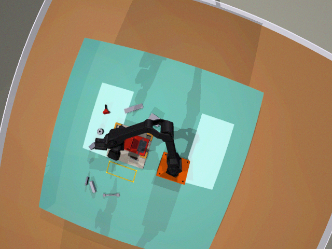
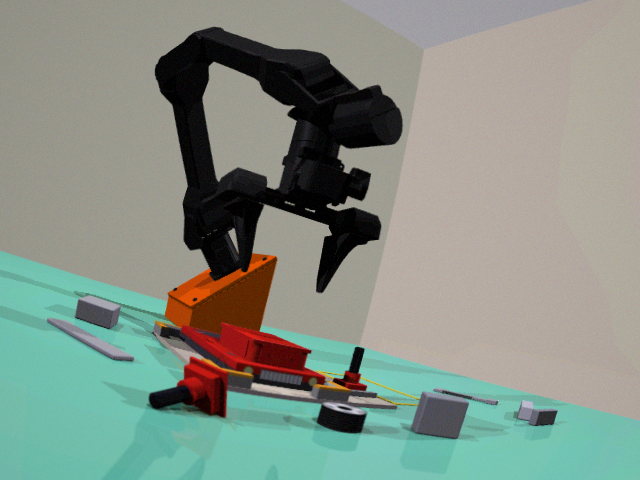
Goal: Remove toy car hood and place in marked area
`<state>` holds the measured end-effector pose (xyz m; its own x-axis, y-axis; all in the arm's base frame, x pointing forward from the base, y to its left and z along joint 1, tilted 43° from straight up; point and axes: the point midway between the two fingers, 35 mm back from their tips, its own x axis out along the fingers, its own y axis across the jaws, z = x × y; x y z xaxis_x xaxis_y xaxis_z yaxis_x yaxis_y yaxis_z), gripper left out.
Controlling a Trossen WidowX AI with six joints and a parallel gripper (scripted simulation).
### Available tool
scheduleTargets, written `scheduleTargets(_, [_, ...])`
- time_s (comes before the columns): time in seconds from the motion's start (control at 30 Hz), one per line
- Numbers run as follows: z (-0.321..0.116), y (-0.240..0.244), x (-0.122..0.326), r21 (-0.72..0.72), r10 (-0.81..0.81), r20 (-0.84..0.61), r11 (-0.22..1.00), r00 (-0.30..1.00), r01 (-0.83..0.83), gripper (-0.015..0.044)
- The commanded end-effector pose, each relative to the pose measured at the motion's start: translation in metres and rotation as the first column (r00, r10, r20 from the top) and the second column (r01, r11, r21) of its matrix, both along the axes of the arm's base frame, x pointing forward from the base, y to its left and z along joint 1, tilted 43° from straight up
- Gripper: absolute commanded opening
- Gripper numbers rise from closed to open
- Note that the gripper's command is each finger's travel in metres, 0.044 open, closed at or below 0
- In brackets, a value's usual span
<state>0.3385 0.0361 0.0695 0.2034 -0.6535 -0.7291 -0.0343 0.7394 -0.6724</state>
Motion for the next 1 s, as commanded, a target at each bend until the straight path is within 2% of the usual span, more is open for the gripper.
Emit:
scheduleTargets(0.0, [-0.003,-0.012,-0.004,-0.015,0.022,-0.119,1.000,0.993,-0.024,0.0440])
scheduleTargets(0.97, [-0.015,-0.019,-0.003,-0.015,0.022,-0.119,1.000,0.993,-0.024,0.0440])
